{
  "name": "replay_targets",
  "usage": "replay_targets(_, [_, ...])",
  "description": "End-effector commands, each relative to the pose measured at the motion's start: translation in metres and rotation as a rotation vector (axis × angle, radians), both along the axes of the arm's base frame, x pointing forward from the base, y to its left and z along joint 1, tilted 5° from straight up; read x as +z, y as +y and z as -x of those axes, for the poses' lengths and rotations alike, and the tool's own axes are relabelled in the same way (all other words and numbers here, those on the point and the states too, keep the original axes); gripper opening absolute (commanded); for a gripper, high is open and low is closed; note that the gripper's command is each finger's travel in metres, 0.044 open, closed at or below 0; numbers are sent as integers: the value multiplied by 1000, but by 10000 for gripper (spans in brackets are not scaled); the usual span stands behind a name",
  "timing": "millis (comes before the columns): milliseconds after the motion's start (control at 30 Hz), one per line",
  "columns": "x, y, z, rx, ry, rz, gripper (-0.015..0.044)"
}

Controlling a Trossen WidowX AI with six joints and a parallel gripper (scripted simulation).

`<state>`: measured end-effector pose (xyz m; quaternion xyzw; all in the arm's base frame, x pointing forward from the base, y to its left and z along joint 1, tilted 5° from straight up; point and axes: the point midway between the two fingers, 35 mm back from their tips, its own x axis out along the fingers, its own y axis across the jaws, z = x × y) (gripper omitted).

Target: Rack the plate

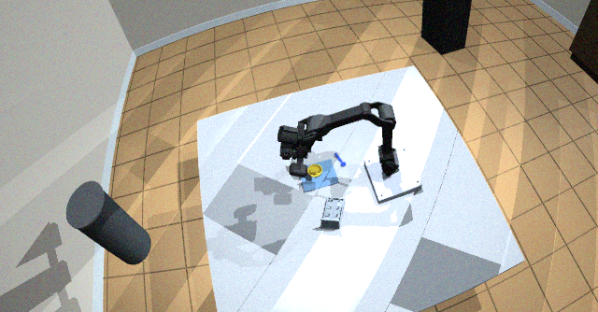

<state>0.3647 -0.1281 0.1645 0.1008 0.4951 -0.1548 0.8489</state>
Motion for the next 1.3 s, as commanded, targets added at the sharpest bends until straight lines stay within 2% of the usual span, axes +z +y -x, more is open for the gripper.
replay_targets(0, [-30, -11, 16, 52, 121, -23, 400])
replay_targets(400, [-101, -31, 74, 221, 420, -165, 400])
replay_targets(1267, [-135, -33, 69, 224, 423, -168, 400])
